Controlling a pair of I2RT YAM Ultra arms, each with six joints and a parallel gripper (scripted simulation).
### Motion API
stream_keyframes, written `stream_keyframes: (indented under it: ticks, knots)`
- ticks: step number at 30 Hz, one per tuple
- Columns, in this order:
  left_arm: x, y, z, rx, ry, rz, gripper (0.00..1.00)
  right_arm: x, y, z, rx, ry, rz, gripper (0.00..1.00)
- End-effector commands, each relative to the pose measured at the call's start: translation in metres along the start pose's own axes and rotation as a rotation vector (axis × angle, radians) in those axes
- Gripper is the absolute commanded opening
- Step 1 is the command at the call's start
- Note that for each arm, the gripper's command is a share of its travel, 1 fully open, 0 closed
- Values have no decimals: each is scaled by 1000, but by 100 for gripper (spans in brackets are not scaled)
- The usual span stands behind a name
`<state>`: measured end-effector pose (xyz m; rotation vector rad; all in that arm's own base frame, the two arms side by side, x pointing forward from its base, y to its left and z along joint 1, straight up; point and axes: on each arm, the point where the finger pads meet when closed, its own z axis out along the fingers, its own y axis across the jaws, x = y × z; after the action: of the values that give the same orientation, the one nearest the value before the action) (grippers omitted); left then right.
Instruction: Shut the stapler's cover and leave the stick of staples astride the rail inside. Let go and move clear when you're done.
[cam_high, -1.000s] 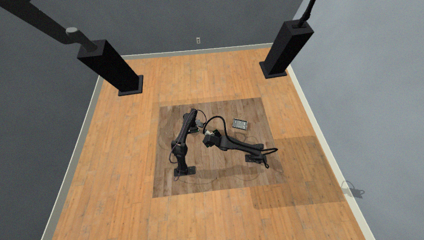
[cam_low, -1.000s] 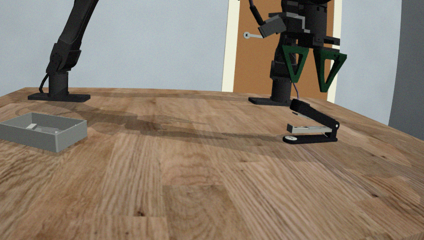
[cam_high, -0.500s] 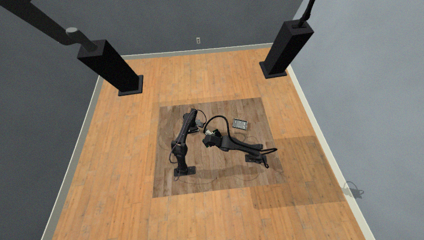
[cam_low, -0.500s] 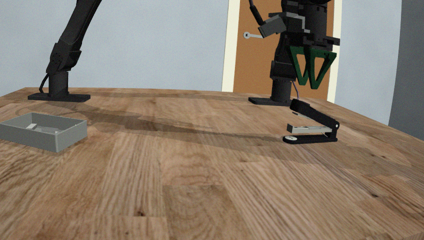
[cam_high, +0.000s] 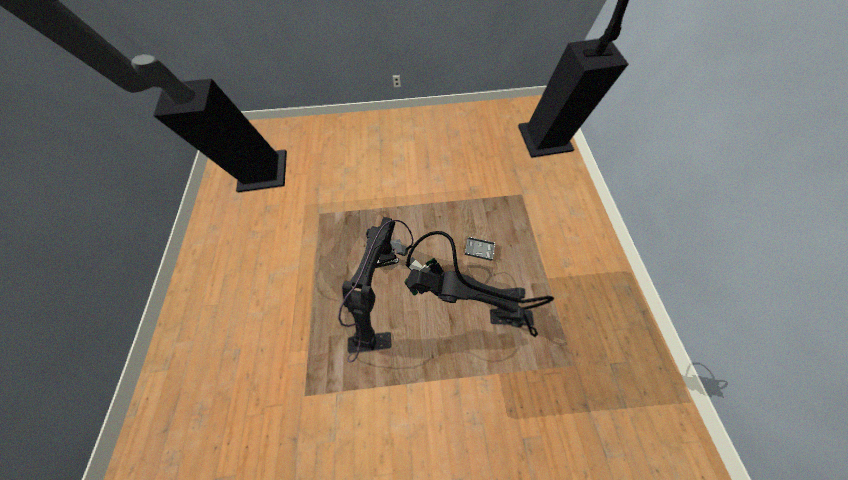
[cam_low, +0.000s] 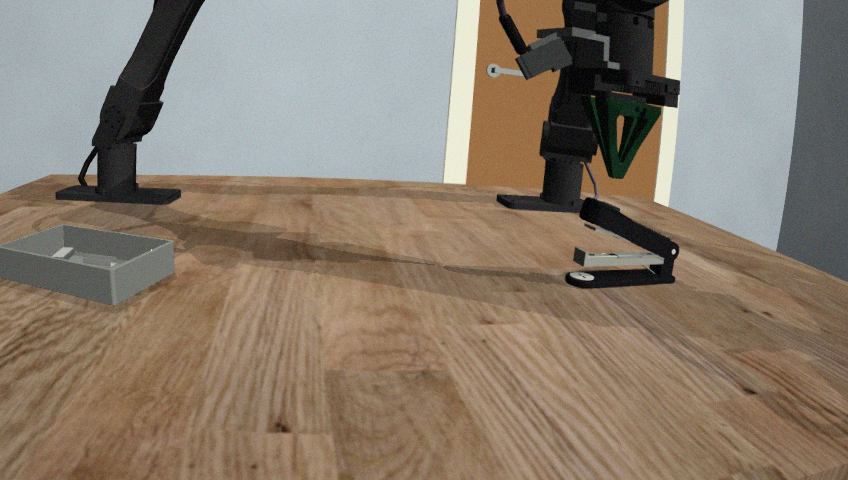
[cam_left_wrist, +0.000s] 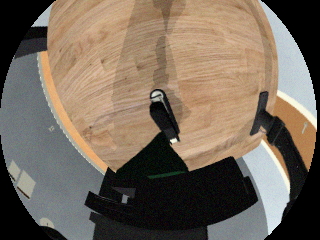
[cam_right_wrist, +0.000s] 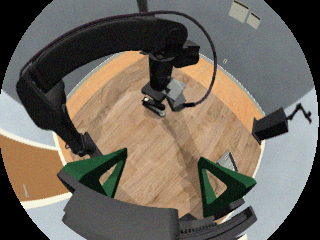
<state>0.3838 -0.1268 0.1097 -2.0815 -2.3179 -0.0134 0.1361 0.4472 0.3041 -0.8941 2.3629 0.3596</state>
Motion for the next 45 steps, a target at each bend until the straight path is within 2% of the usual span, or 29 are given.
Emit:
stream_keyframes:
  ticks: [1, 12, 45]
  knots:
    - [-2, 1, -9, -33, -35, -2, 0, -8, -2, -14, -6, -34, 22, 100]
    - [-6, 0, 10, -24, -32, -3, 0, -8, -2, -14, -6, -34, 22, 100]
    - [-6, 1, 26, -24, -32, -3, 0, -8, -2, -14, -6, -34, 22, 100]
